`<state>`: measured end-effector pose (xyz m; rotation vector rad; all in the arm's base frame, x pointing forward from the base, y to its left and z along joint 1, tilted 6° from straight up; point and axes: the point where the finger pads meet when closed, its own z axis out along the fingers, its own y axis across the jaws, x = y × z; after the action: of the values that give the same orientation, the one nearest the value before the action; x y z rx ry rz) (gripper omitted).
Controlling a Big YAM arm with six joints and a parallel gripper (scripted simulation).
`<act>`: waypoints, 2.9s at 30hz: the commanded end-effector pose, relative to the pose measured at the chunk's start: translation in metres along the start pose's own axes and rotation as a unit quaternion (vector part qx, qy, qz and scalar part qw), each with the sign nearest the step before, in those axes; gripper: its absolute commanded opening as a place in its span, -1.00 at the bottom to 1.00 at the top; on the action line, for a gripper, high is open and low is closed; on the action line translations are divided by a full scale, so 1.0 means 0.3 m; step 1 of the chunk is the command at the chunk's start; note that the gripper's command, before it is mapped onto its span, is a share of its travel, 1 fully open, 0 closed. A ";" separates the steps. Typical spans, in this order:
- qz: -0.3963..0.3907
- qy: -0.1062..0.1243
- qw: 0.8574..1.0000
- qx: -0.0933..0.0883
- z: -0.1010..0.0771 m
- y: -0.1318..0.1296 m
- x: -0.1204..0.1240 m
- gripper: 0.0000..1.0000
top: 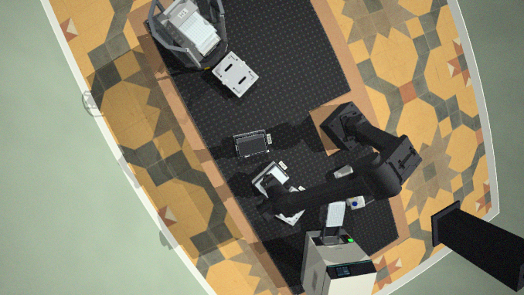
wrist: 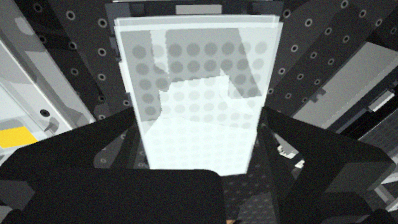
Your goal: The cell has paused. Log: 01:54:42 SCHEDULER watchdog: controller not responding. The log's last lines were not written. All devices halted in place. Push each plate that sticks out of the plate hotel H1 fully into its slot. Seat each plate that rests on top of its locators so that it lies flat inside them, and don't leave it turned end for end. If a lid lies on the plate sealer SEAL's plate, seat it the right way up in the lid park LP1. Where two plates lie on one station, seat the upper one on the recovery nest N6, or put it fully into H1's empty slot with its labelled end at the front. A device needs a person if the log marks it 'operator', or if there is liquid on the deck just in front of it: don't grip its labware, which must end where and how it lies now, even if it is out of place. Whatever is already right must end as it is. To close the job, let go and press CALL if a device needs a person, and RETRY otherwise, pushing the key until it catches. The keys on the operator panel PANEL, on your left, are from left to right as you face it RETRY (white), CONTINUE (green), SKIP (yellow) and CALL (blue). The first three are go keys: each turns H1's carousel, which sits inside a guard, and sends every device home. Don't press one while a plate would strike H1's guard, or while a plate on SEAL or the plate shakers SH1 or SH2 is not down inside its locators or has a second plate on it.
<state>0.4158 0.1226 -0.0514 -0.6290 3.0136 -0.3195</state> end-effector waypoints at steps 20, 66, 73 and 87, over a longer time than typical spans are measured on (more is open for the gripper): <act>0.001 0.002 1.000 0.002 0.034 -0.008 0.003 0.68; 0.001 0.001 1.000 0.002 0.034 -0.007 0.001 0.68; 0.001 0.001 1.000 0.000 0.034 -0.005 0.000 1.00; -0.003 0.000 1.000 0.000 0.031 0.008 -0.001 1.00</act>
<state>0.4176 0.1213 -0.0520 -0.6252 3.0089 -0.3224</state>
